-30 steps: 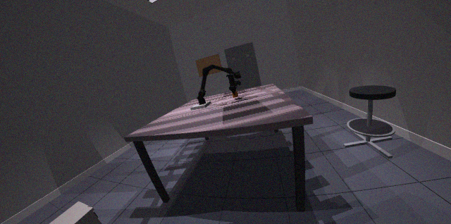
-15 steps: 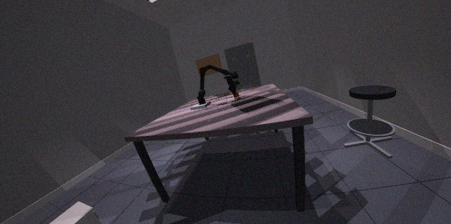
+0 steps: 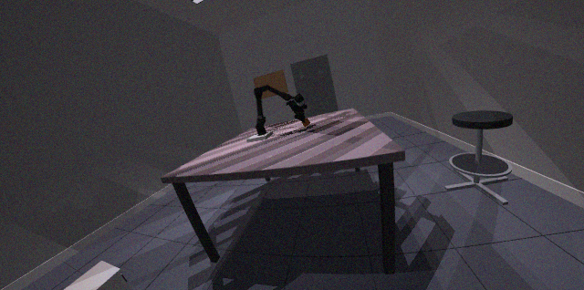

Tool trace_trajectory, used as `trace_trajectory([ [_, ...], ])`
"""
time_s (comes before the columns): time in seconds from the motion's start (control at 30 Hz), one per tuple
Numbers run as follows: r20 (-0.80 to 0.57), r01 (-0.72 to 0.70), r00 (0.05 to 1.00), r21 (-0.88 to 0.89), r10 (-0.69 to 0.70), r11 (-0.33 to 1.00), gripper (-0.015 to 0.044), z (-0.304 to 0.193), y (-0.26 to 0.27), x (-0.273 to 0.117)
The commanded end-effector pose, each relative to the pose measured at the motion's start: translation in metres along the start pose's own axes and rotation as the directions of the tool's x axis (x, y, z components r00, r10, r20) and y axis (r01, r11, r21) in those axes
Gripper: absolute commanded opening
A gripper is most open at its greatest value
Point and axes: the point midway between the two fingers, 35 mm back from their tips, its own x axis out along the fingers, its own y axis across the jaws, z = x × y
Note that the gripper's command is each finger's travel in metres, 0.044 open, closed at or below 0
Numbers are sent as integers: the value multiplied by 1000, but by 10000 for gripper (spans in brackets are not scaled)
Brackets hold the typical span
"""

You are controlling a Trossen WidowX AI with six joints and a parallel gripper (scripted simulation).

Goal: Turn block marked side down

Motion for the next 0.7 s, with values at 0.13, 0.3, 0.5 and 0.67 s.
trace_trajectory([
  [0.13,104,1,995,10,-2,1000,0,0,-1,-6],
  [0.3,104,1,995,10,-2,1000,0,0,-1,-6],
  [0.5,177,3,984,5,-4,1000,0,2,0,6],
  [0.67,257,4,966,2,-5,1000,0,2,1,17],
])
